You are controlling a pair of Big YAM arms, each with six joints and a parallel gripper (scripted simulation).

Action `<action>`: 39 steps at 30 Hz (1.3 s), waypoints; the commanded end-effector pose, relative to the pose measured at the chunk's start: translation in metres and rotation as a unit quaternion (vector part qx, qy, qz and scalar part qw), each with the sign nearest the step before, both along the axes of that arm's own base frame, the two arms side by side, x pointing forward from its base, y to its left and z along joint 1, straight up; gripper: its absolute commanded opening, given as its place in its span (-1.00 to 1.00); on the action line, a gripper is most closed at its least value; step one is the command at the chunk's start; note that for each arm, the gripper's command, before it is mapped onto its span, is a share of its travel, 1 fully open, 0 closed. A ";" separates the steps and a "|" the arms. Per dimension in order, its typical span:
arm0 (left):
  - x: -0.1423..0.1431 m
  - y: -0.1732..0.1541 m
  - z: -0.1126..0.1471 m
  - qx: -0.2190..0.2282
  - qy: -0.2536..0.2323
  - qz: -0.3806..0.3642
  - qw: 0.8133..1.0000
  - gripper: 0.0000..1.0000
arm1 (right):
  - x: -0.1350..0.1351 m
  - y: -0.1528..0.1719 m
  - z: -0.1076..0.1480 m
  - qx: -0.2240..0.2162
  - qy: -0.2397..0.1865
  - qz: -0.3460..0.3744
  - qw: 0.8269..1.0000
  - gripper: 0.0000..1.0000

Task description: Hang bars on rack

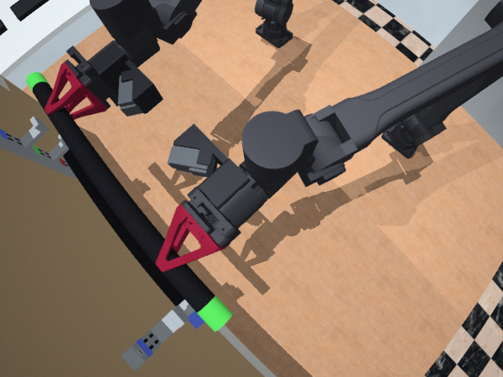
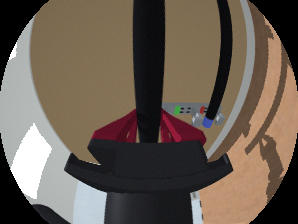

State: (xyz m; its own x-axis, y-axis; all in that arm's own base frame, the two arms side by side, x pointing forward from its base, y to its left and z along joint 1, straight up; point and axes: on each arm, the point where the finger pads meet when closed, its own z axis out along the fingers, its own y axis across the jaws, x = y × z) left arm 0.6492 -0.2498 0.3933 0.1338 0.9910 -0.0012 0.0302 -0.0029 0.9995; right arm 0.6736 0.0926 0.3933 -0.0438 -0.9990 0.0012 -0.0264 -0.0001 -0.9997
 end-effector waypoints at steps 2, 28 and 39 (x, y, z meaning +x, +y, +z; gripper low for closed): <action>-0.010 0.009 0.038 -0.019 -0.036 0.007 0.999 -1.00 | -0.014 -0.005 0.036 0.013 -0.037 -0.007 0.999 -1.00; -0.048 0.014 0.037 -0.019 -0.036 0.007 0.999 -1.00 | -0.053 -0.003 0.035 0.013 -0.037 -0.007 0.999 -1.00; -0.063 0.016 0.037 -0.019 -0.036 0.007 0.999 -1.00 | -0.068 -0.003 0.035 0.013 -0.037 -0.007 0.999 -1.00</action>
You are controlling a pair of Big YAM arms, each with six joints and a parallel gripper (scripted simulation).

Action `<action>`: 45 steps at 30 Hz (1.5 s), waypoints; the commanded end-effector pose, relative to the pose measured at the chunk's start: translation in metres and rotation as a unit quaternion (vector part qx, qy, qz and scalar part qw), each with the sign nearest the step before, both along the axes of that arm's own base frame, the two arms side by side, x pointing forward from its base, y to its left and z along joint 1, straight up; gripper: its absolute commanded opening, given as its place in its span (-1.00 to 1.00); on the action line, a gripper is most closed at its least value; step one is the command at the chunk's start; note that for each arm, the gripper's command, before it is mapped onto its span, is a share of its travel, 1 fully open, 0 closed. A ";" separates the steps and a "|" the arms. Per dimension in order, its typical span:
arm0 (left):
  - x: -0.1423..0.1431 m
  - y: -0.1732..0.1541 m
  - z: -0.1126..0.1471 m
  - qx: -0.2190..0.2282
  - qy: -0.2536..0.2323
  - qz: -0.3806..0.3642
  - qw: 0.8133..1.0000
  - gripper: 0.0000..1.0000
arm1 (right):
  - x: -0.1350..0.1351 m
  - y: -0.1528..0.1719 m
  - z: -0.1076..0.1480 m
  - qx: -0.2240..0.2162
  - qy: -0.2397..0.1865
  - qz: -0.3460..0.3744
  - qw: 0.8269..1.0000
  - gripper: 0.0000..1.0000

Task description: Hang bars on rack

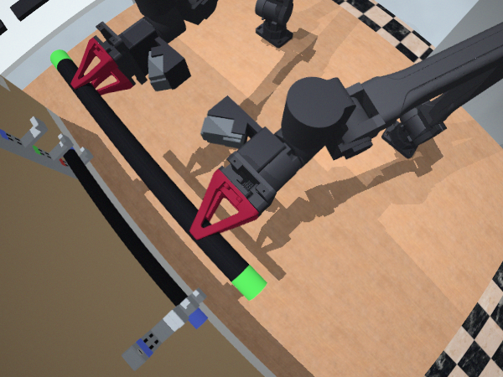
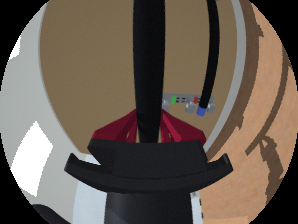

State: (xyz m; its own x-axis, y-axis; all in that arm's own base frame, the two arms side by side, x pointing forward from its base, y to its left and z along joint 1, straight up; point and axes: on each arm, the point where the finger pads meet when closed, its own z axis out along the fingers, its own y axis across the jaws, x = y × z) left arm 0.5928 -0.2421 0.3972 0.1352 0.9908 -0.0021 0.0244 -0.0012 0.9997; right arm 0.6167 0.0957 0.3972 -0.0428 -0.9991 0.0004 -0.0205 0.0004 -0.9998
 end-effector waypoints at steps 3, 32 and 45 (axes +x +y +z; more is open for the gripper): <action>-0.011 0.009 0.033 -0.018 -0.033 0.008 0.999 -1.00 | -0.016 -0.005 0.031 0.013 -0.034 -0.008 0.999 -1.00; -0.053 0.014 0.030 -0.018 -0.033 0.008 0.999 -1.00 | -0.057 -0.004 0.028 0.013 -0.034 -0.008 0.999 -1.00; -0.074 0.017 0.029 -0.018 -0.033 0.008 0.999 -1.00 | -0.079 -0.003 0.027 0.013 -0.035 -0.008 0.999 -1.00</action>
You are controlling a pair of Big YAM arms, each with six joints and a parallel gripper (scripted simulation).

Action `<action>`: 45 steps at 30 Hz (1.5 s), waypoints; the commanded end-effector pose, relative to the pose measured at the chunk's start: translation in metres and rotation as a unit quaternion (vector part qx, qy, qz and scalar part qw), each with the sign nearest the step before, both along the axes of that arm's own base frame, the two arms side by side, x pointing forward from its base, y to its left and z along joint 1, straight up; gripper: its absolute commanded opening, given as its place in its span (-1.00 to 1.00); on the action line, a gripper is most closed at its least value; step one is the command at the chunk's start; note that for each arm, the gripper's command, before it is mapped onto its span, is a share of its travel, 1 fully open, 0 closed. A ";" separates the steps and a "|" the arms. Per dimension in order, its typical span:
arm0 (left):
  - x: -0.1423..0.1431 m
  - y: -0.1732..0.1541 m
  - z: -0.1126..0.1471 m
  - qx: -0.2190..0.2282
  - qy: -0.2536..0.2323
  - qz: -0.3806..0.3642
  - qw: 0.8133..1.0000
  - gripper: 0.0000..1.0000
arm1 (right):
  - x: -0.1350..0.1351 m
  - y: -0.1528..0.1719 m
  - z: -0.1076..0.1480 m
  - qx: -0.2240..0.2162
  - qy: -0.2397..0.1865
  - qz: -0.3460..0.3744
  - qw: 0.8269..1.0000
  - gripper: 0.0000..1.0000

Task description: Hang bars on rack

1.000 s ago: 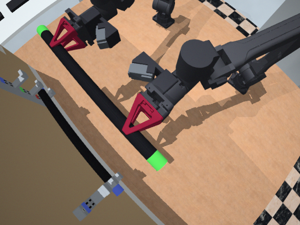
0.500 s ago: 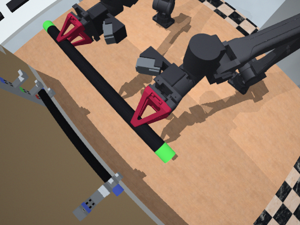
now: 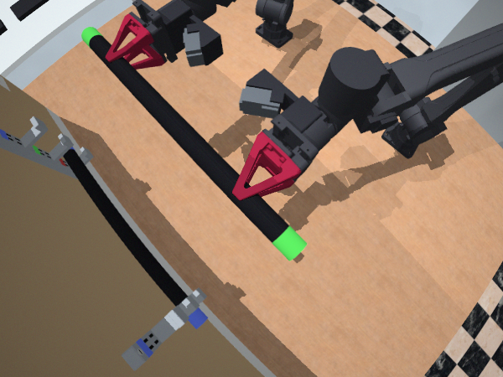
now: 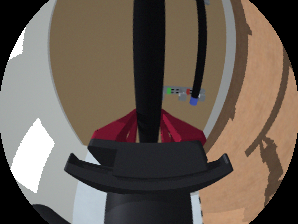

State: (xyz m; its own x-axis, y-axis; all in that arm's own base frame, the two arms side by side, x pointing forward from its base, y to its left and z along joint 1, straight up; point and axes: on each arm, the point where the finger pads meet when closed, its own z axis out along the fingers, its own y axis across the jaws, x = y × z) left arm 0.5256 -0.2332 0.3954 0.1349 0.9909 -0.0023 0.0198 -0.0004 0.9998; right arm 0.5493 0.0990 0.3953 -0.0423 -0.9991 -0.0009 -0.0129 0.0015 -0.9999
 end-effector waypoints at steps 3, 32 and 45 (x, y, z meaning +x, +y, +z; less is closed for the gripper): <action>-0.010 0.008 0.030 -0.018 -0.031 0.007 0.999 -1.00 | -0.015 -0.006 0.028 0.012 -0.031 -0.008 0.999 -1.00; -0.053 0.014 0.026 -0.018 -0.031 0.007 0.999 -1.00 | -0.058 -0.004 0.024 0.012 -0.031 -0.008 0.999 -1.00; -0.060 0.015 0.024 -0.018 -0.031 0.007 0.999 -1.00 | -0.065 -0.004 0.022 0.012 -0.031 -0.008 0.999 -1.00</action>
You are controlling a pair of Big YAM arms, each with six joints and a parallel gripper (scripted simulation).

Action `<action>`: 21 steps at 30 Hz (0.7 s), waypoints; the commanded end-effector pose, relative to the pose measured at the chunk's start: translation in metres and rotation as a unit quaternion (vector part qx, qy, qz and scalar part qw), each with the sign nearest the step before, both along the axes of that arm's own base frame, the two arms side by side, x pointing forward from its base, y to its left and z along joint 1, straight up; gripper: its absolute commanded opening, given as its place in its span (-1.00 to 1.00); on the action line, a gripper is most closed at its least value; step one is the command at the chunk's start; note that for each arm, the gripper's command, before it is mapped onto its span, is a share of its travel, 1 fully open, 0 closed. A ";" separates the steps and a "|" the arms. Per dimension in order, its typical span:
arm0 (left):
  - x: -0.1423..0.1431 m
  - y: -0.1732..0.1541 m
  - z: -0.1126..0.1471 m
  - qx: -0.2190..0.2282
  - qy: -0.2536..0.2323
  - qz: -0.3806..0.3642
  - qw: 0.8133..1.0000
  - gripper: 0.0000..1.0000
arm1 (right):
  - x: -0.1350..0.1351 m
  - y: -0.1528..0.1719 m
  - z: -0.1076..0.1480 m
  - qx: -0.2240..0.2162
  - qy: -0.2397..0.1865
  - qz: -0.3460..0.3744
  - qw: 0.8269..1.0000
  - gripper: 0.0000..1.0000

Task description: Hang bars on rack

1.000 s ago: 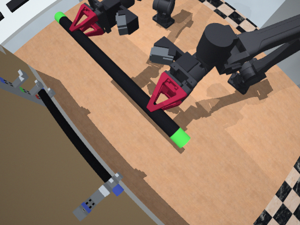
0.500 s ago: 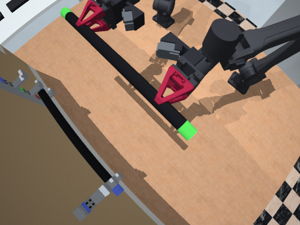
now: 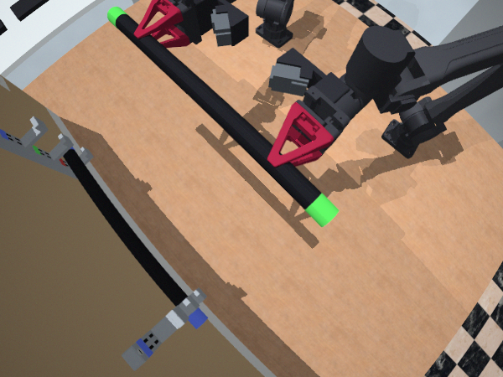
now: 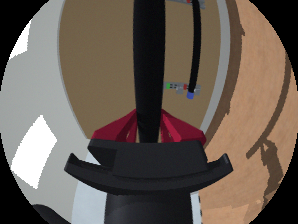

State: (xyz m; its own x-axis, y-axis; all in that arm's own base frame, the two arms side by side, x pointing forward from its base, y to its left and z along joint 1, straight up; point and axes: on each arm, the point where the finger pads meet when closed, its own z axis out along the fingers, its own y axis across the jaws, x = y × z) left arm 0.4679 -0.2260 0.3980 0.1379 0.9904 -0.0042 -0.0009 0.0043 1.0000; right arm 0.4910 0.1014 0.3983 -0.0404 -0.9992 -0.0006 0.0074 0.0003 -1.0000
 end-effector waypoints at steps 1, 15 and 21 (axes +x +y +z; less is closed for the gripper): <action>-0.002 0.008 0.021 -0.015 -0.020 0.009 1.000 -1.00 | -0.006 -0.006 0.019 0.013 -0.020 -0.009 1.000 -1.00; -0.002 0.007 0.019 -0.015 -0.020 0.009 1.000 -1.00 | -0.006 -0.006 0.017 0.013 -0.020 -0.009 1.000 -1.00; -0.001 0.007 0.018 -0.015 -0.020 0.009 1.000 -1.00 | -0.005 -0.006 0.016 0.013 -0.020 -0.009 1.000 -1.00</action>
State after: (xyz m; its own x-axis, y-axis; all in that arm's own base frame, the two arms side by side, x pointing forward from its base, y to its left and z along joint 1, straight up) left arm 0.4676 -0.2259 0.3955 0.1380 0.9904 -0.0024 0.0026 0.0021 1.0000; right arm 0.4905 0.1015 0.3957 -0.0399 -0.9992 0.0008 0.0033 -0.0010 -1.0000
